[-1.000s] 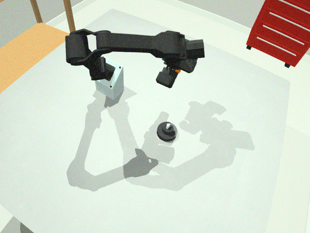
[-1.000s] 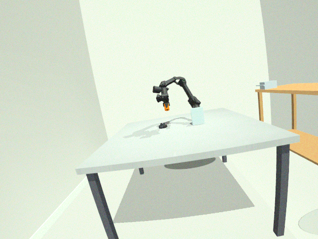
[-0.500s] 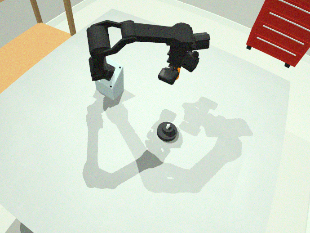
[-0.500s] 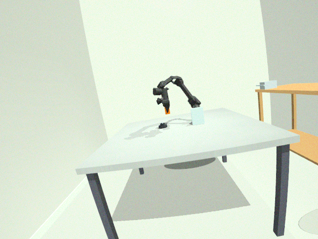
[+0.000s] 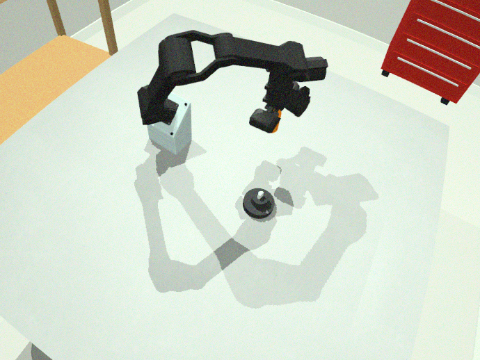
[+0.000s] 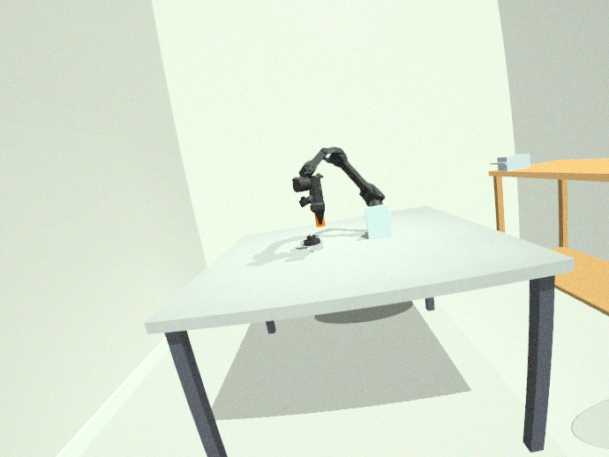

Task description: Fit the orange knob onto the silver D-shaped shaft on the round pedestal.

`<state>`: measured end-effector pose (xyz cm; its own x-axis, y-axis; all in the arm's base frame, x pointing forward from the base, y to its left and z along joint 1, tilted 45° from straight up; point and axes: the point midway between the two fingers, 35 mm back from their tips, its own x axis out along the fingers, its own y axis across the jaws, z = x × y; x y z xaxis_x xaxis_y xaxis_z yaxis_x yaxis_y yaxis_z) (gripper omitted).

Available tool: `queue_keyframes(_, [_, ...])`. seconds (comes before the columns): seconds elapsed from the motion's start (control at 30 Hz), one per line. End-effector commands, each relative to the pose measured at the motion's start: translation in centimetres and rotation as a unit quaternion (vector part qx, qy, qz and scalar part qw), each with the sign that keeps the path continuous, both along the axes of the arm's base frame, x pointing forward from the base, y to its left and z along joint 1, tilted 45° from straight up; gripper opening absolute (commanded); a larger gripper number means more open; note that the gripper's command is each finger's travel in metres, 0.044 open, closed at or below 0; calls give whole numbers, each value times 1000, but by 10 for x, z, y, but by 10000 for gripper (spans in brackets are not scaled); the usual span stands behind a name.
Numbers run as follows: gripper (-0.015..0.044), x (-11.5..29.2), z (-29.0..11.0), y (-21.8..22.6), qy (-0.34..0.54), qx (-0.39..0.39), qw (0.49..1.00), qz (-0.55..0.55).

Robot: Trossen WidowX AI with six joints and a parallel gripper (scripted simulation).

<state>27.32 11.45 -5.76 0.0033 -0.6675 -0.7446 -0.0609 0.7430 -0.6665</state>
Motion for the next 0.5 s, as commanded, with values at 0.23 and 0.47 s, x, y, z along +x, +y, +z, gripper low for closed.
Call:
queue_keyframes(0.23, [0, 5, -52, -46, 3, -14, 1000, -2])
queue_keyframes(0.47, [0, 7, -81, -74, 3, -22, 1000, -4])
